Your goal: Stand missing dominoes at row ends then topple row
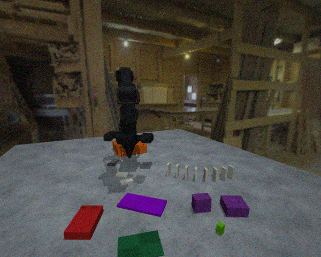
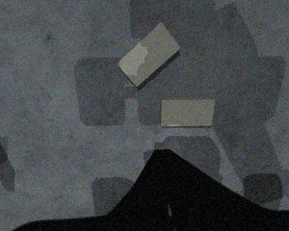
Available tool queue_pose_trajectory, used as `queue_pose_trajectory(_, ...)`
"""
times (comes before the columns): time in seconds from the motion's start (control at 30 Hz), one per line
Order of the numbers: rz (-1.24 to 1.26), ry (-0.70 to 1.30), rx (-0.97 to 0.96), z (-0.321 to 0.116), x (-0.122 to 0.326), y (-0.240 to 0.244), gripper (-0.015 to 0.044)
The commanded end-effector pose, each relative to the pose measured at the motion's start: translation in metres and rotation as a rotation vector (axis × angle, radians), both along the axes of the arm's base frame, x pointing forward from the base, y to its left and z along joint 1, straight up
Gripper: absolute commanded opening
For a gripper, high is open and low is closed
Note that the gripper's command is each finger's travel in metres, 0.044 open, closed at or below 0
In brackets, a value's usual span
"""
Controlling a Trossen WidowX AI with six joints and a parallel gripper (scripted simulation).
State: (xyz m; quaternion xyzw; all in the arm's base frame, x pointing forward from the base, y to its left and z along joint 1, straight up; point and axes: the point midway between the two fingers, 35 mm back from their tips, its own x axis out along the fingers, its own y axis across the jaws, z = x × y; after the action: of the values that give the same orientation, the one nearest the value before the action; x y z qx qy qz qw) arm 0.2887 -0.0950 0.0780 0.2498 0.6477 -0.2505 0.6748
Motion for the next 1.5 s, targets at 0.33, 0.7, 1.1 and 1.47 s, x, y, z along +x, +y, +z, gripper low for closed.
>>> queue_pose_trajectory(0.33, -0.006, -0.002, 0.002, 0.0, 0.0, 0.0, 0.0)
queue_pose_trajectory(0.7, -0.006, -0.002, 0.002, 0.0, 0.0, 0.0, 0.0)
queue_pose_trajectory(1.1, -0.006, -0.001, 0.002, -0.081, -0.001, 0.004, 0.0)
queue_pose_trajectory(1.47, -0.006, 0.0, 0.001, -0.081, -0.009, -0.008, 0.0)
